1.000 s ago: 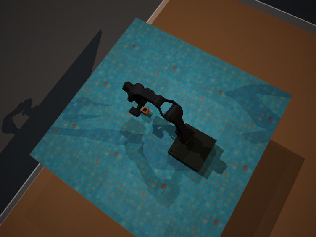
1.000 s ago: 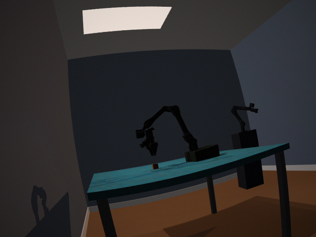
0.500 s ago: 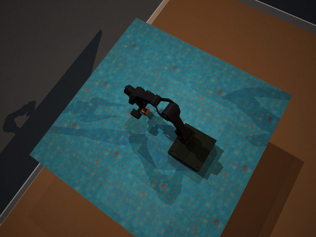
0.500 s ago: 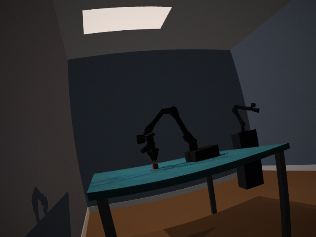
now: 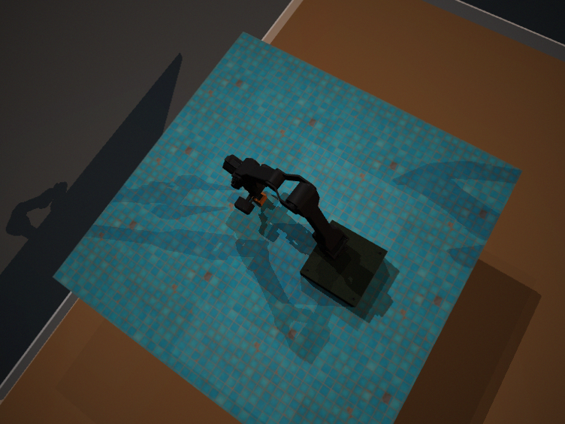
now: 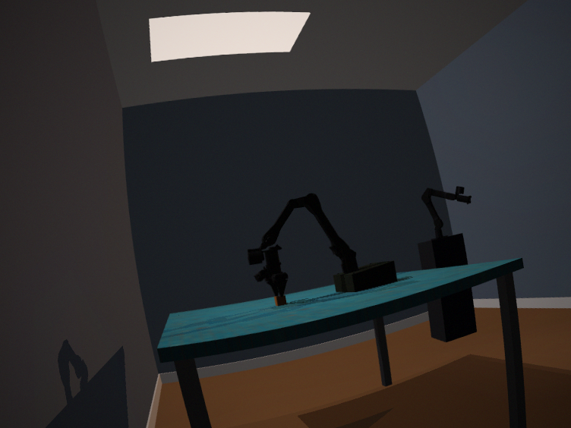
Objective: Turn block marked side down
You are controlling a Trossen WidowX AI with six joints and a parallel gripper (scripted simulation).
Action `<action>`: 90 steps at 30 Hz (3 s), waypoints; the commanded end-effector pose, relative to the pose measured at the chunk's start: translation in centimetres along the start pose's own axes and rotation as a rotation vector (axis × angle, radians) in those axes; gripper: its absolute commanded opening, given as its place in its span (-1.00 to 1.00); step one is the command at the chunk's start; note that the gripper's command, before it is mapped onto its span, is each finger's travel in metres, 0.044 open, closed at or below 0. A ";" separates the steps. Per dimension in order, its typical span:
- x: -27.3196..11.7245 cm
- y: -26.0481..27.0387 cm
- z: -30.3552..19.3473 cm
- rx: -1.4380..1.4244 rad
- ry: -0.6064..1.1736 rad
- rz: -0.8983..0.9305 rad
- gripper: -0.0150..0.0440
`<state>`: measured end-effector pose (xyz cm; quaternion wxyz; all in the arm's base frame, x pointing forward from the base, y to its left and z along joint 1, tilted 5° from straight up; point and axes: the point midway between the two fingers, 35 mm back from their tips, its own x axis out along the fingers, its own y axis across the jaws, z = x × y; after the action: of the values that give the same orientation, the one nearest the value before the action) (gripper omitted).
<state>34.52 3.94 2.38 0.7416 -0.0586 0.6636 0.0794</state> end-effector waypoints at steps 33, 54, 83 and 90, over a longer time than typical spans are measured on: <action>1.6 0.0 -0.2 0.000 0.004 -0.003 -0.25; -0.8 -0.1 0.1 0.003 -0.134 -0.001 -0.49; -0.5 0.0 -0.6 -0.001 -0.516 -0.003 -0.49; 1.0 -0.2 0.2 0.002 -0.598 -0.003 -0.49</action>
<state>34.64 3.83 2.26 0.8983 -0.0374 0.4282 0.0909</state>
